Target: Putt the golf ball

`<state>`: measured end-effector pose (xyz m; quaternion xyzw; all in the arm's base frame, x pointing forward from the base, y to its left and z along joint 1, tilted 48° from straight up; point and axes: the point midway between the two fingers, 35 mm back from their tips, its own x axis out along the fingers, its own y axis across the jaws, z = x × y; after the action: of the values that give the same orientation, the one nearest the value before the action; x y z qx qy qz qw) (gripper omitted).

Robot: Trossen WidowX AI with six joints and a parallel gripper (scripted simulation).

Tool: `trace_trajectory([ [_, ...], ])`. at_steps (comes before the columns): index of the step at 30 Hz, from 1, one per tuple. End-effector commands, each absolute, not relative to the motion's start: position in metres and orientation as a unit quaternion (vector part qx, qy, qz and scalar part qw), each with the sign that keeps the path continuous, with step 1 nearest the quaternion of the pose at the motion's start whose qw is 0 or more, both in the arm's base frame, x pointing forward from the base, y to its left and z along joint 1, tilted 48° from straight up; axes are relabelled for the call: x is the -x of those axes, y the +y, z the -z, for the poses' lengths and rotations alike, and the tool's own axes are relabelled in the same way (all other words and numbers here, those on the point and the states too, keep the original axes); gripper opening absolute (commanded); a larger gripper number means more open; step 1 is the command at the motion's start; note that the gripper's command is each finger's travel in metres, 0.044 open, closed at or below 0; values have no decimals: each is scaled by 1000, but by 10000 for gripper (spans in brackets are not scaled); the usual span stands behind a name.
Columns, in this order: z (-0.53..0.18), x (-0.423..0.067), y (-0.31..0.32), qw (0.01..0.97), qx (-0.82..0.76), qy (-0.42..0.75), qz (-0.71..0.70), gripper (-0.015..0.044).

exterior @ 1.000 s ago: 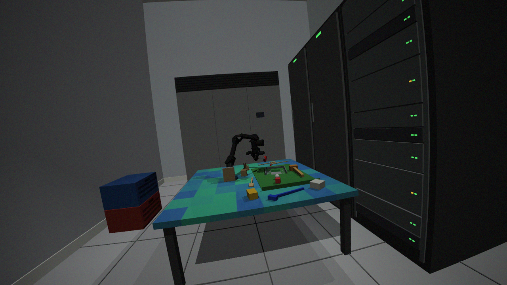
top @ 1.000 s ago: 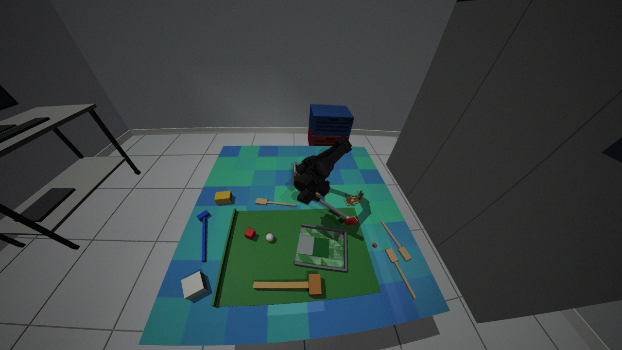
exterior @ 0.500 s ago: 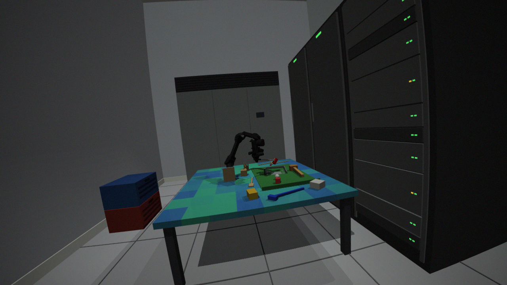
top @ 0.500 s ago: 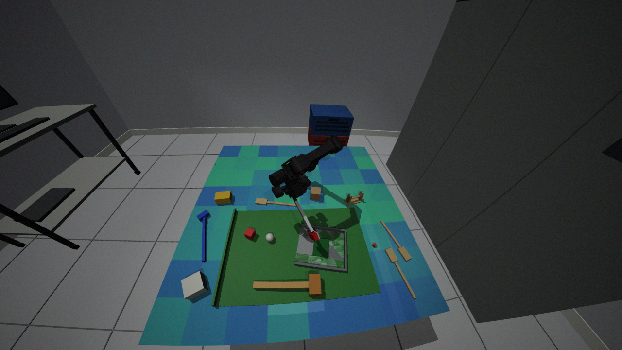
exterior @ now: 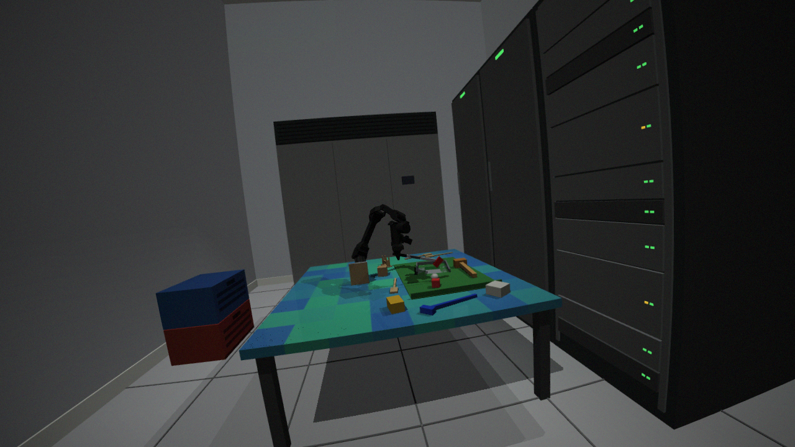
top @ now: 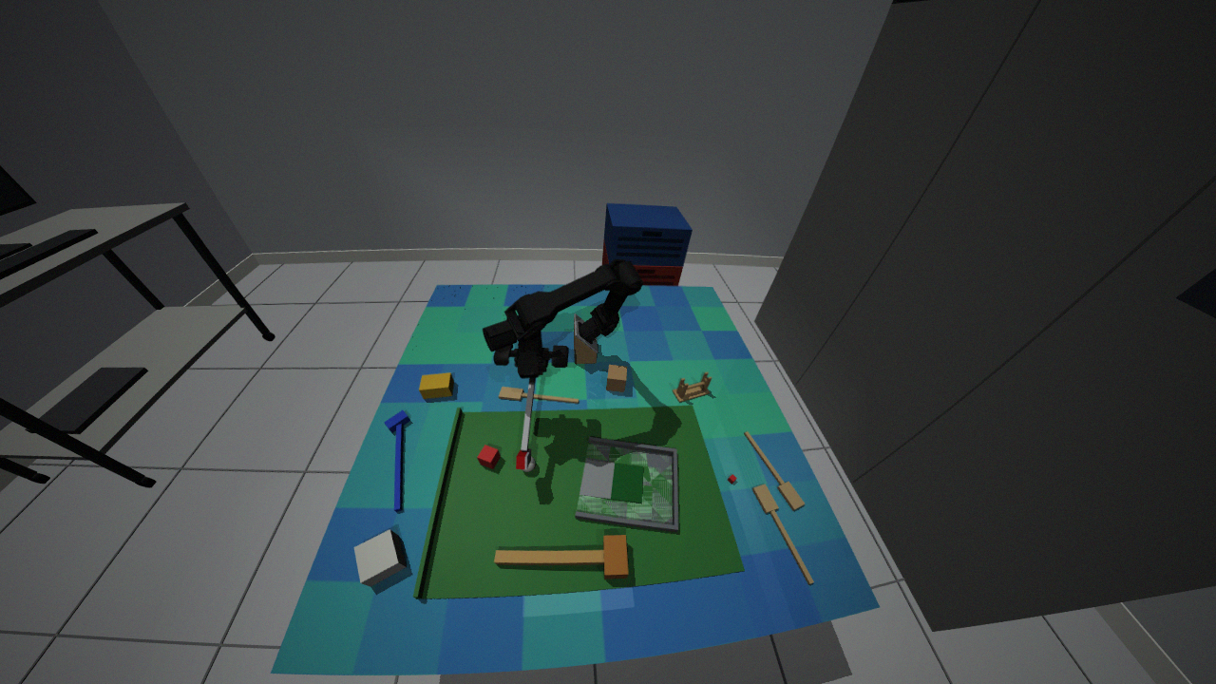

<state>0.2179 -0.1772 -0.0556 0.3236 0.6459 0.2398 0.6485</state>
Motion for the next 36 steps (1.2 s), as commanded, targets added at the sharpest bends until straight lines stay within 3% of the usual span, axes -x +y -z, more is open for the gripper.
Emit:
trace_trajectory([
  [1,74,-205,-191,629,-362,659,-198,0],
  [36,122,-206,-146,624,-370,661,-192,0],
])
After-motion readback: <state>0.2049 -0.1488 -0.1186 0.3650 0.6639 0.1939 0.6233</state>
